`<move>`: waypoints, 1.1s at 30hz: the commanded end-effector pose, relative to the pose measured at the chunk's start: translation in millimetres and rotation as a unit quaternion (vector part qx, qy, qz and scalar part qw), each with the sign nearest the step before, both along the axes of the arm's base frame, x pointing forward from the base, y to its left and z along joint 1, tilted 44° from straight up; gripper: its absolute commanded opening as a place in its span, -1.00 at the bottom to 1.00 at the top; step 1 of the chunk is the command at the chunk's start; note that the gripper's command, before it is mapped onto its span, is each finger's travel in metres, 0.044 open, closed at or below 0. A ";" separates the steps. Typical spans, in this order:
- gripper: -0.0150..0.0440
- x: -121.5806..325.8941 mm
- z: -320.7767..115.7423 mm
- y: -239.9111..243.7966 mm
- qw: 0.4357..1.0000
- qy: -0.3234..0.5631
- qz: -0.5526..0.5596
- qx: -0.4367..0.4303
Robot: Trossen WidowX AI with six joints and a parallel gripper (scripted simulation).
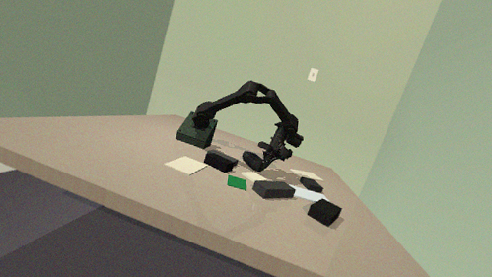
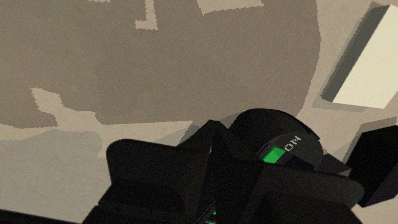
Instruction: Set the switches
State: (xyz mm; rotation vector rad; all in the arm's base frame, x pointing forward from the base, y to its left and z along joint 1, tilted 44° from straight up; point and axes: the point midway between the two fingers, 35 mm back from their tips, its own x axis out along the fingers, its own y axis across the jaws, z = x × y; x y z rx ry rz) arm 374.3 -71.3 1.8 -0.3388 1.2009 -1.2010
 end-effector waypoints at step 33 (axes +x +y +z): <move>-0.49 29.9 10.6 66.1 1.000 0.004 0.006 0.015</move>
